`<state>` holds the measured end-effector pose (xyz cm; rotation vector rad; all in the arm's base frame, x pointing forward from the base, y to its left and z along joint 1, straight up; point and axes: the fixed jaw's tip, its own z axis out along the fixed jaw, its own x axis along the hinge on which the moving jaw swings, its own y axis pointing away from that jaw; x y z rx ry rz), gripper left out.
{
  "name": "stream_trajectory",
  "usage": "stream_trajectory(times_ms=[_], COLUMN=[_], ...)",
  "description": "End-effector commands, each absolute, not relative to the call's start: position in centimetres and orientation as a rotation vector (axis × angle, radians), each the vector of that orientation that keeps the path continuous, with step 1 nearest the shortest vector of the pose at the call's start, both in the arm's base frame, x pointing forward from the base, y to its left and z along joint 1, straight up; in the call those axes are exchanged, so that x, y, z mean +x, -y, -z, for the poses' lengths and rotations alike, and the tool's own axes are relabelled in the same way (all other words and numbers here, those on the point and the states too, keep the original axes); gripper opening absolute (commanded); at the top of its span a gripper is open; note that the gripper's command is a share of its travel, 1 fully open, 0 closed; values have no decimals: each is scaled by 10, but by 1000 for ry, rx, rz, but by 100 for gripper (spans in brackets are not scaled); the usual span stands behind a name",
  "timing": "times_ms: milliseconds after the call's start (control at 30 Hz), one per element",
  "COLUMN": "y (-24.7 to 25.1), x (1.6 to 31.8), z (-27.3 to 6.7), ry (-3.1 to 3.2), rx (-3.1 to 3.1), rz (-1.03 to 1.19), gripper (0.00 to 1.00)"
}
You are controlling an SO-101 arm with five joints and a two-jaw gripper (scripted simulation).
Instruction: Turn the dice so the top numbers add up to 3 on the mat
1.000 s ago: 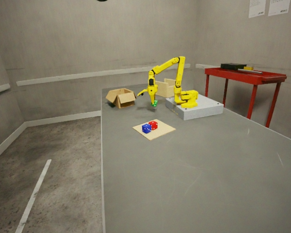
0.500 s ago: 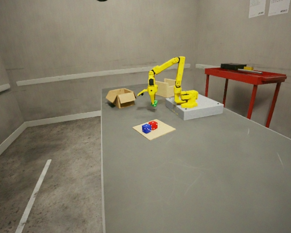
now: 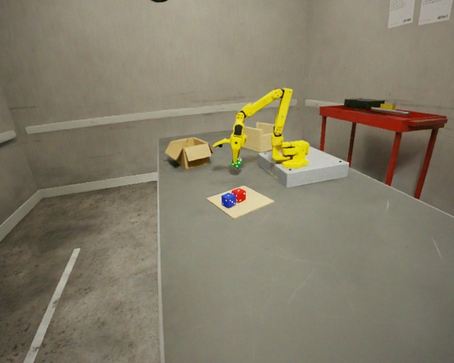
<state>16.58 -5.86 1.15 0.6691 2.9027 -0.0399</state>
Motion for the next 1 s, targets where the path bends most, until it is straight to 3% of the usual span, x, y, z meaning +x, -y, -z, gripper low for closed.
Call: stream_trajectory(times_ms=[0, 967], y=[59, 70], x=[171, 196], z=[-11, -8], ry=[-2825, -2516], rx=[640, 554], rz=[55, 124], gripper=[0, 0])
